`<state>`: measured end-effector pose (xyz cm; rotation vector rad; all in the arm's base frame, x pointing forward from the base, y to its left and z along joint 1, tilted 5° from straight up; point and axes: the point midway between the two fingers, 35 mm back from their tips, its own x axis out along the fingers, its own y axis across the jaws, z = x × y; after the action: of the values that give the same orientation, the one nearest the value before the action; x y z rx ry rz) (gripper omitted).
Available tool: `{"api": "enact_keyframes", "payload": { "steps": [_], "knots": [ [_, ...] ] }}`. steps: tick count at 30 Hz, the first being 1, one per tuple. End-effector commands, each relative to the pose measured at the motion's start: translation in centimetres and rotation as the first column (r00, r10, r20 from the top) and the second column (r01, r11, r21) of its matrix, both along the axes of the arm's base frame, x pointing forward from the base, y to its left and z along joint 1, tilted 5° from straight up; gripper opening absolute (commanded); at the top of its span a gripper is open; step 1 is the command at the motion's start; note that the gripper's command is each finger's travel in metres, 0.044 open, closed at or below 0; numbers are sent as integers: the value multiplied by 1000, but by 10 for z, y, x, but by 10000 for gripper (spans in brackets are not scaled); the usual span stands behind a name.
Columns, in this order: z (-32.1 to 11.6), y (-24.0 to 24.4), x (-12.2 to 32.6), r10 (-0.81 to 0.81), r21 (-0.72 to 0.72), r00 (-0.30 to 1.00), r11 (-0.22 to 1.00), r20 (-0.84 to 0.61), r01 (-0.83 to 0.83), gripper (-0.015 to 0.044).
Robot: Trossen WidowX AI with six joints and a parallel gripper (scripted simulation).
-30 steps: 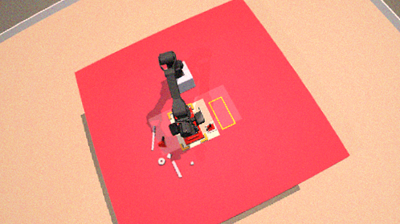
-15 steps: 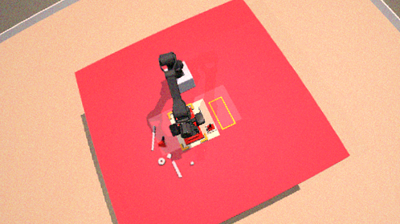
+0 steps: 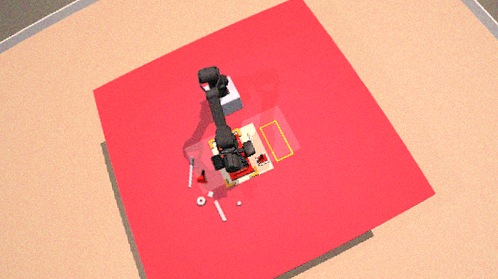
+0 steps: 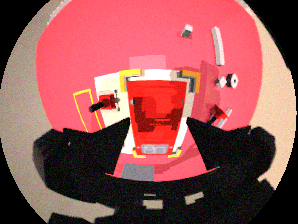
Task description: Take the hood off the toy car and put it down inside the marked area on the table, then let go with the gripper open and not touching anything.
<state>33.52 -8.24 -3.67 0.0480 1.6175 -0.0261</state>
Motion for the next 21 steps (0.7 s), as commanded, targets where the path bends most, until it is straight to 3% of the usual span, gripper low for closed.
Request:
{"api": "enact_keyframes", "payload": {
  "steps": [1, 21],
  "knots": [
    [-3, 1, -1, -4, 4, 1000, 1000, -4, 4, 440],
    [-12, 1, -2, -4, 4, 1000, 1000, -4, 4, 440]
  ]
}}
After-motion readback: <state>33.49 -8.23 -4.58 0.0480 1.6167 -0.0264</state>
